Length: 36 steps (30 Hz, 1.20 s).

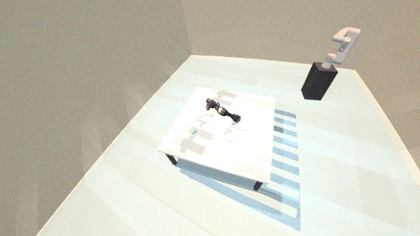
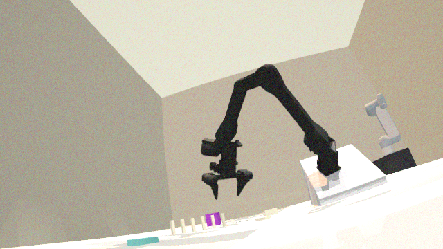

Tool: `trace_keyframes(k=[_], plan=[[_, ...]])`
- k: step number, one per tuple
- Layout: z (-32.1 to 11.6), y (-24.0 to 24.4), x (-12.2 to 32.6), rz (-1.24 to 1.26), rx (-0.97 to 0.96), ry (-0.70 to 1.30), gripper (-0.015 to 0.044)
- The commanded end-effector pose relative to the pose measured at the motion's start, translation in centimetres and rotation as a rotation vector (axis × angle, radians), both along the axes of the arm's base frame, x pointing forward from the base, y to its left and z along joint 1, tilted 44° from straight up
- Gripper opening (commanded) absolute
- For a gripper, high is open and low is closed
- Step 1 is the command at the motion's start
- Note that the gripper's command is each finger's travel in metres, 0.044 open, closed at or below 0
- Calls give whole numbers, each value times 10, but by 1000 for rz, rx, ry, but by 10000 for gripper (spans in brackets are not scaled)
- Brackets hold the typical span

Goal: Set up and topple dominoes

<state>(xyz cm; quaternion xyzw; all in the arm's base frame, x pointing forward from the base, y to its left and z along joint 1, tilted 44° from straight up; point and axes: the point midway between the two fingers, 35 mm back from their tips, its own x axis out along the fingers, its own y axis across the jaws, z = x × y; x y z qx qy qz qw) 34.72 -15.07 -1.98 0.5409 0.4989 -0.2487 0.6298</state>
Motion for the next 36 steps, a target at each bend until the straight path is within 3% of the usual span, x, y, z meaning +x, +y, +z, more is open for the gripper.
trace_keyframes(k=[1,5,17,26,36], plan=[[5,52,-62,241,250,87,440],[18,76,-91,335,401,85,440],[19,76,-89,342,414,83,440],[-27,120,-79,342,417,82,440],[-34,124,-76,342,418,81,440]])
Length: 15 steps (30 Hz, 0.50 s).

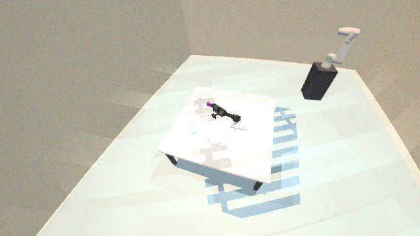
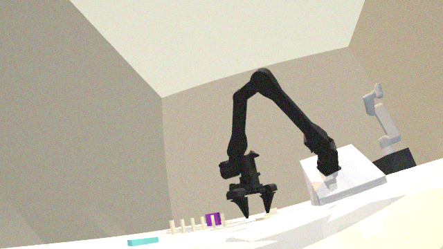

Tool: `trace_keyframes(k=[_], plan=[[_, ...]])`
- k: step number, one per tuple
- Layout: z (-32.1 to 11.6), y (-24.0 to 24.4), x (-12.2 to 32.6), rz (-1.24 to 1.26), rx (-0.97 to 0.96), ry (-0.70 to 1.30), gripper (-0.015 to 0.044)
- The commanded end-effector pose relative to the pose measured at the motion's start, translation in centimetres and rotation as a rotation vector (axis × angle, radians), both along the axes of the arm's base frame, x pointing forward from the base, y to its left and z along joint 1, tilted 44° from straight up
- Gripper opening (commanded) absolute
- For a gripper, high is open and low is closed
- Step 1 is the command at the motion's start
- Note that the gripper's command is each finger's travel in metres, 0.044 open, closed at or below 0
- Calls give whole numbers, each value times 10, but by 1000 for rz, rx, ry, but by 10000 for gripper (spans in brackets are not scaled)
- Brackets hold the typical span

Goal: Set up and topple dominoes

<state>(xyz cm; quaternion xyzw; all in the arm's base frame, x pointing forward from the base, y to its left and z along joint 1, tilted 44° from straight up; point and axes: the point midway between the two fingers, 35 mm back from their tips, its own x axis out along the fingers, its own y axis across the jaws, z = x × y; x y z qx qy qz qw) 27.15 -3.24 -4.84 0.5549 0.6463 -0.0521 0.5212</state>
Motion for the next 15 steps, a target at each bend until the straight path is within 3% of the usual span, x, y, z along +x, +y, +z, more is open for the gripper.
trace_keyframes(k=[1,13,15], plan=[[-6,7,0,1,7,7,440],[-11,11,1,1,8,7,440],[-11,11,1,1,8,7,387]])
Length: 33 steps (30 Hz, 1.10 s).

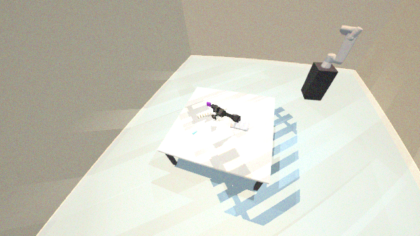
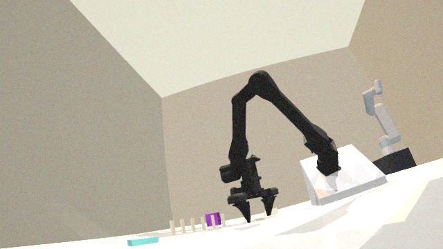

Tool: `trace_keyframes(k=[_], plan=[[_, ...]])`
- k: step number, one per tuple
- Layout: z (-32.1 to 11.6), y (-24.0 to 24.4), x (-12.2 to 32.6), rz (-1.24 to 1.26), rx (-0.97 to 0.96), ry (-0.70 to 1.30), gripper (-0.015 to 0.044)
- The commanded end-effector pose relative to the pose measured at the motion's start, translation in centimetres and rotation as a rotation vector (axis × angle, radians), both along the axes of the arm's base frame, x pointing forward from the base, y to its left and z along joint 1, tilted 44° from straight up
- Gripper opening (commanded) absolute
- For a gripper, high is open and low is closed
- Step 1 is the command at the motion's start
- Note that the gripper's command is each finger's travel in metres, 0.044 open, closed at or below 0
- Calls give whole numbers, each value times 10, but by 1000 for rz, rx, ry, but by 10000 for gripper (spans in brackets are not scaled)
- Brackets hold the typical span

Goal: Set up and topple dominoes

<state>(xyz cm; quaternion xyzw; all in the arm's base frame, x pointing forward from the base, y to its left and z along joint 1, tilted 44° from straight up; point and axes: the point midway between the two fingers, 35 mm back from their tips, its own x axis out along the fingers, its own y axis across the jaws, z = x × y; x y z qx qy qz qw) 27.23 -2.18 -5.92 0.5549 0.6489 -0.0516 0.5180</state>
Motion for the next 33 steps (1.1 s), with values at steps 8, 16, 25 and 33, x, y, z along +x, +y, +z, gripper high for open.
trace_keyframes(k=[8,16,25,33], plan=[[0,1,0,-3,3,1,177],[0,1,0,-3,3,1,107],[31,-29,-8,-3,1,1,107],[107,-99,-27,-3,-4,4,107]])
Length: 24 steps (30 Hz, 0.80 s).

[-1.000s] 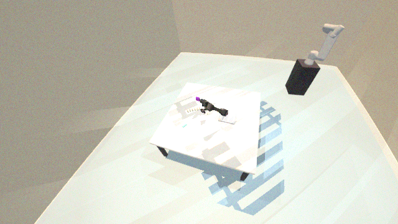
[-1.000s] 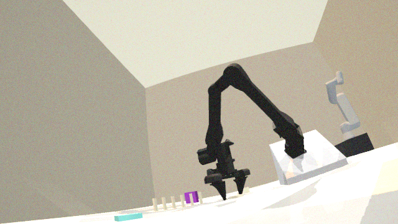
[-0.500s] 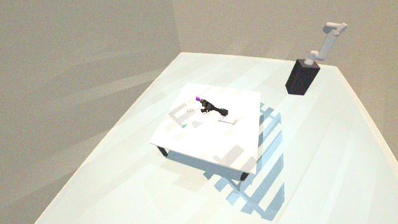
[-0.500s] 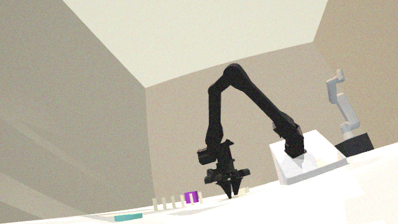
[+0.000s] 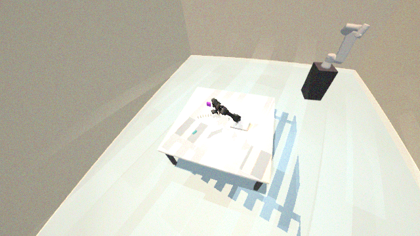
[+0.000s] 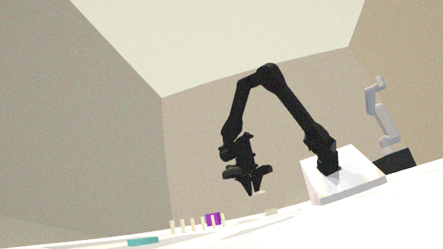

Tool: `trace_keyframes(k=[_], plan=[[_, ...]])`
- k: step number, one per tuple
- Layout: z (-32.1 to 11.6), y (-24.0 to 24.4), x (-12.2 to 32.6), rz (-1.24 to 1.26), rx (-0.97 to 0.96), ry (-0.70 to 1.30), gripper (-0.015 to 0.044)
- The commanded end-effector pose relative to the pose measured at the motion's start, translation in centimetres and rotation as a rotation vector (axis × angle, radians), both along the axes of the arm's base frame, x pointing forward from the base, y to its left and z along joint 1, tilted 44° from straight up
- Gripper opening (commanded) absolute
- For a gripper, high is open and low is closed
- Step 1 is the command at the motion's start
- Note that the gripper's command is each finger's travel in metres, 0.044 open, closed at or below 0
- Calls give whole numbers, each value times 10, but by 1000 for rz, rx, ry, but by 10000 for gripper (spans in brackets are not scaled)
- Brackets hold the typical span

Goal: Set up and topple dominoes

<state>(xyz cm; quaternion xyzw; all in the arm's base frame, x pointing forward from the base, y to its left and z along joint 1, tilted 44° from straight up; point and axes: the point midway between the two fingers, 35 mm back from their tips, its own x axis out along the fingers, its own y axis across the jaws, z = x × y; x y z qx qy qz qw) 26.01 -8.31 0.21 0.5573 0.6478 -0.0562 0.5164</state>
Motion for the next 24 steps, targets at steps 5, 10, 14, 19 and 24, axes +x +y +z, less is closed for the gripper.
trace_keyframes(k=[5,10,14,19,24], plan=[[54,-46,-17,7,-2,-1,107],[56,-44,-15,12,-5,-5,107],[97,-8,8,121,-54,-98,107],[151,50,22,266,-92,-230,107],[203,109,13,407,-98,-367,107]])
